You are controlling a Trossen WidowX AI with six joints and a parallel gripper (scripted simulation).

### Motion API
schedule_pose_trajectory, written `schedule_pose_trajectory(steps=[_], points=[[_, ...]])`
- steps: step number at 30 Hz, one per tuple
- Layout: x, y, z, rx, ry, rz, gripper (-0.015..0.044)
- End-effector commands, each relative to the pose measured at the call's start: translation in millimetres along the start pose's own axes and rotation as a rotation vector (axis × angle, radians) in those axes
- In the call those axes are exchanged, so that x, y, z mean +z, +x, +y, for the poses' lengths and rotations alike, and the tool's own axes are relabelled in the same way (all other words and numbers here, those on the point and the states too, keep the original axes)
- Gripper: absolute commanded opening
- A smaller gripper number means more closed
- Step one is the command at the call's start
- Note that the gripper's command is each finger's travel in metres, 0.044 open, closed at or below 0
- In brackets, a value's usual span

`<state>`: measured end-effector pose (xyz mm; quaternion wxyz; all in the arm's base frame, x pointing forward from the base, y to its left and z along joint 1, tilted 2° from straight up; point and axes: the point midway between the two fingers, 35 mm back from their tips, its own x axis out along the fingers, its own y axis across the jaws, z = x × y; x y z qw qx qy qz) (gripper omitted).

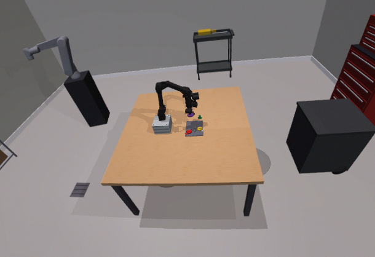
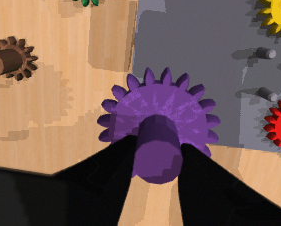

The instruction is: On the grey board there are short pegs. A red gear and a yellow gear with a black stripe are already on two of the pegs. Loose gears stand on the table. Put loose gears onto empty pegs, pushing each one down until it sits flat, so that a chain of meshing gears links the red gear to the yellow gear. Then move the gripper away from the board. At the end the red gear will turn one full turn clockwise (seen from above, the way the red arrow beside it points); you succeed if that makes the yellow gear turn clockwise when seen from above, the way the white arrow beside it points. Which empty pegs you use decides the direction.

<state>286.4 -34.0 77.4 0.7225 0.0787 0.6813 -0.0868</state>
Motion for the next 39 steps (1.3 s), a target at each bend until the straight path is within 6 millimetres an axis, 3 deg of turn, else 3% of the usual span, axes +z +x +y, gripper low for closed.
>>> schedule_pose_trajectory(steps=[1, 39], points=[[7, 2, -8, 0.003, -0.006, -0.005, 0.0000], [36, 35, -96, -0.006, -0.016, -0.006, 0.0000]])
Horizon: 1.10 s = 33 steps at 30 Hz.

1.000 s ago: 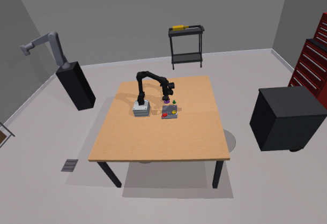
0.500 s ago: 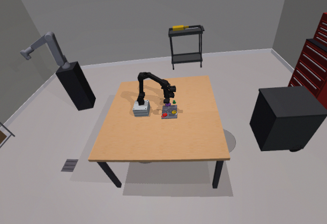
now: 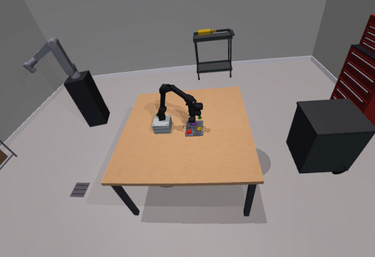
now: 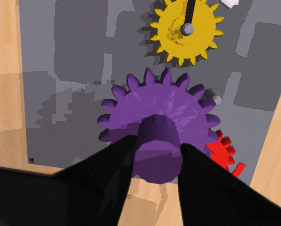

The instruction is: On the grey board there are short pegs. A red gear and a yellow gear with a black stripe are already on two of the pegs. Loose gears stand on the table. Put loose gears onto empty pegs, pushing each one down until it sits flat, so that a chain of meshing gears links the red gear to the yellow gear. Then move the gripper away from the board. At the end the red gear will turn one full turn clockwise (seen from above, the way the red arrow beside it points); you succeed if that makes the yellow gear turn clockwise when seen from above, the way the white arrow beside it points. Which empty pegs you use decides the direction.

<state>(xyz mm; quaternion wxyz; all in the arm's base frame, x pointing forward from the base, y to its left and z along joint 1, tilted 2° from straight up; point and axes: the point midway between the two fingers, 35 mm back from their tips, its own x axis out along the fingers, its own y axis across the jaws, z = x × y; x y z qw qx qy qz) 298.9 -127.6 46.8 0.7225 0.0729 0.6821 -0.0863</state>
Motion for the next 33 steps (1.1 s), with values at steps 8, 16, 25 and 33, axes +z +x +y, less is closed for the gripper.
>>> schedule_pose_trajectory(steps=[8, 16, 25, 33], points=[[5, 10, -29, 0.000, -0.010, -0.006, 0.0000], [6, 15, -43, -0.001, -0.013, -0.005, 0.0000], [7, 14, -43, -0.001, -0.013, -0.005, 0.0000], [7, 14, -43, -0.001, -0.013, -0.005, 0.0000]])
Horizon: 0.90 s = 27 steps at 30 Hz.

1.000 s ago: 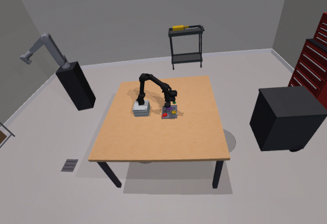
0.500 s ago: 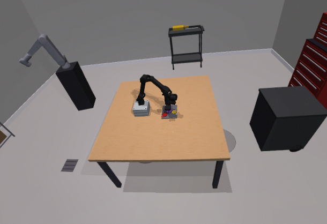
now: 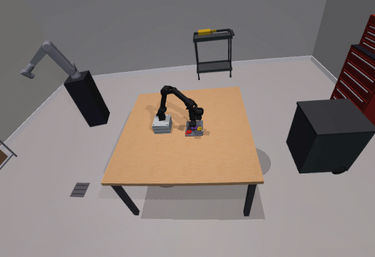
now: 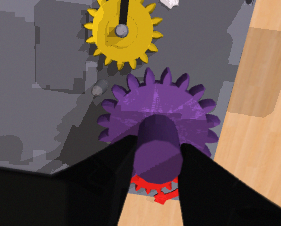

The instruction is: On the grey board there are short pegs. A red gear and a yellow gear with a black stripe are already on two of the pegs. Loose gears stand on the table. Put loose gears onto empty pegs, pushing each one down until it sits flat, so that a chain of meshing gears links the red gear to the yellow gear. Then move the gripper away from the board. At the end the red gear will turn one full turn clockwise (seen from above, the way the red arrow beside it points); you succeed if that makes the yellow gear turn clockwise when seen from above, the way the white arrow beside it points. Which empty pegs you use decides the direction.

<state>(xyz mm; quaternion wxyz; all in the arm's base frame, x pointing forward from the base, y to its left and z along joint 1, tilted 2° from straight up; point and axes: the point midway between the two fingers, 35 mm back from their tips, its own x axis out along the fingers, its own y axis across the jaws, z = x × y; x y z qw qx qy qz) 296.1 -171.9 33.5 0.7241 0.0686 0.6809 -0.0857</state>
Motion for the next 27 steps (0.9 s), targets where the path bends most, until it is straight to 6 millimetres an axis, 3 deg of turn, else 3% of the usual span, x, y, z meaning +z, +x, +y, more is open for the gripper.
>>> schedule_pose_trajectory(steps=[1, 18, 27], points=[[0, 0, 0, 0.003, -0.006, -0.001, 0.0000], [0, 17, 0, 0.003, -0.138, -0.001, 0.0000], [1, 30, 0, 0.003, -0.087, -0.001, 0.0000]])
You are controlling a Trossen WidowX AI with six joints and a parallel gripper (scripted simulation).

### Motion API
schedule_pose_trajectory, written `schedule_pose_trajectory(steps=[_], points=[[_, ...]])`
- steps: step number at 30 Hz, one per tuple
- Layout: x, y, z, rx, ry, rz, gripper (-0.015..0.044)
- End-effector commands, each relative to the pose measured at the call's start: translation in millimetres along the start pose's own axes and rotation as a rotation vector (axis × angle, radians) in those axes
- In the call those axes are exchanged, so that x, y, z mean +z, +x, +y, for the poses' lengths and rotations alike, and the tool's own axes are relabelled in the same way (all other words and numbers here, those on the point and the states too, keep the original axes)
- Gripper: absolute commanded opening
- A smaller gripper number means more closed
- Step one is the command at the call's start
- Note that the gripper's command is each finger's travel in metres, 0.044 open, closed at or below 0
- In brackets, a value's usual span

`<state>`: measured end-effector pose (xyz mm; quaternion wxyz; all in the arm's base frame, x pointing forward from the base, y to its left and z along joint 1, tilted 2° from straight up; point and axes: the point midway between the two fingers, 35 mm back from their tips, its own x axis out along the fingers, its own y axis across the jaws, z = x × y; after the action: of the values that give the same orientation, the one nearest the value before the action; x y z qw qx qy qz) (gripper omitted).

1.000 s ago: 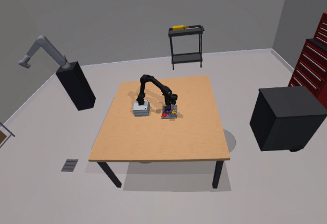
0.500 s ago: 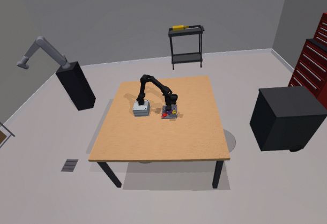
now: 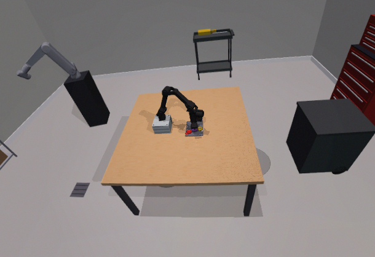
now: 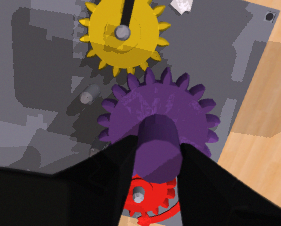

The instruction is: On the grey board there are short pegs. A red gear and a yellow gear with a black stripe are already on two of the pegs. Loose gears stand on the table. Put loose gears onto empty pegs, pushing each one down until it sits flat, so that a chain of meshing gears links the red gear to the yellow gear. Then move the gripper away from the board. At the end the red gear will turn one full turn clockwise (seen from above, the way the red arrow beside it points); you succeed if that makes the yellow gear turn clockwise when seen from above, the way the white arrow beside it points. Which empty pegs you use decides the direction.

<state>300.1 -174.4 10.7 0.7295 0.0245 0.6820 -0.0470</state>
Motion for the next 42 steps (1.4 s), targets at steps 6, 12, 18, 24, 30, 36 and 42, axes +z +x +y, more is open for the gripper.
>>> schedule_pose_trajectory(steps=[6, 12, 18, 24, 30, 36, 42], points=[[-3, 17, 2, 0.006, 0.128, 0.007, 0.0000], [-3, 26, 2, 0.006, 0.234, 0.008, 0.0000], [-3, 28, 1, 0.006, 0.249, 0.008, 0.0000], [-2, 24, 2, 0.006, 0.221, 0.008, 0.0000], [-3, 17, 2, 0.006, 0.122, 0.007, 0.0000], [-4, 14, 2, 0.007, -0.021, 0.007, 0.0000], [-3, 20, 1, 0.007, -0.038, 0.007, 0.0000]])
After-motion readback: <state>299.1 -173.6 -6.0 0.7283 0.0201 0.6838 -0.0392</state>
